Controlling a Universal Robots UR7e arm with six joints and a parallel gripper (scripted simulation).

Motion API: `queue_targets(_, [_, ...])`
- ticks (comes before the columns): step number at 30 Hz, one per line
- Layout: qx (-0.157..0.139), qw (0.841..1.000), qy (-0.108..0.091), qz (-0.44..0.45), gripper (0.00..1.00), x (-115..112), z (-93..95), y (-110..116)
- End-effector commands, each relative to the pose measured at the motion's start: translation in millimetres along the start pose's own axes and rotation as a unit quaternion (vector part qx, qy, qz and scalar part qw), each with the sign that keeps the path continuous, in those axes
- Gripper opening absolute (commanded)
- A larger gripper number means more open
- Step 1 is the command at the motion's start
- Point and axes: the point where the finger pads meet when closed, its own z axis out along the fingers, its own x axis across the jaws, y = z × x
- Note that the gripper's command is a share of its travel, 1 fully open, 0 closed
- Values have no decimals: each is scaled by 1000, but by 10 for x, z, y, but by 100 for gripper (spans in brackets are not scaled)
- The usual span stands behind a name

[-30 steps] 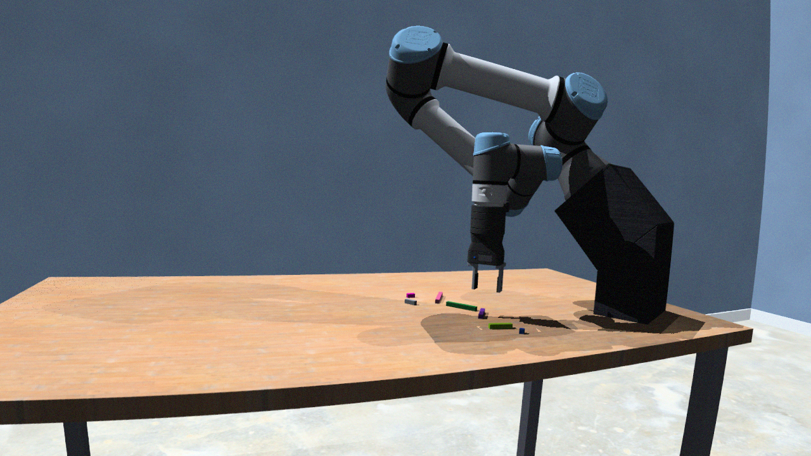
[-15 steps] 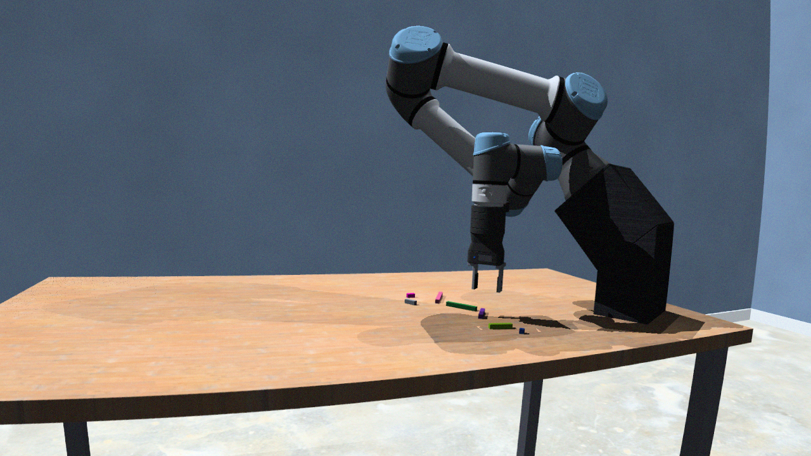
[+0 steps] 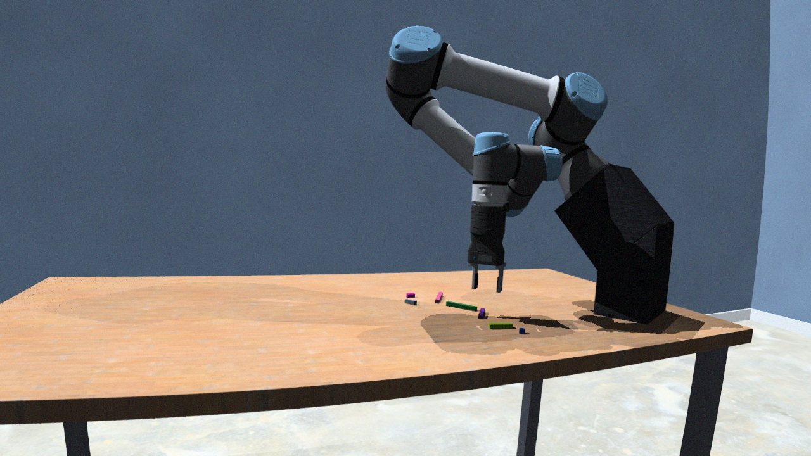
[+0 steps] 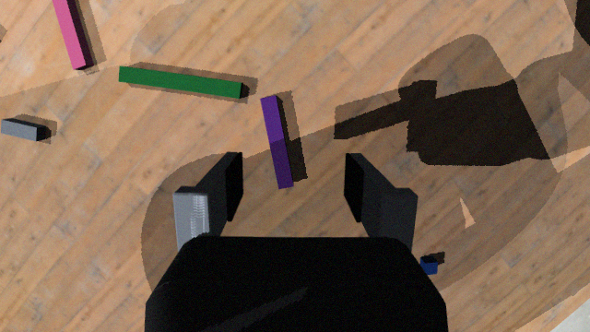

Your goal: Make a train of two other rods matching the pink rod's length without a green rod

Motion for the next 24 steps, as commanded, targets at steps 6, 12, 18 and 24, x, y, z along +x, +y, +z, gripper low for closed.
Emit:
queue_targets(6, [0, 1000, 0, -13, 100, -22, -1, -19])
queue_targets(12, [-1, 998, 1, -65, 100, -104, 5, -100])
queue_targets(18, [-1, 991, 2, -136, 100, -214, 10, -208])
queue_targets(24, [-1, 976, 2, -219, 100, -339, 11, -330])
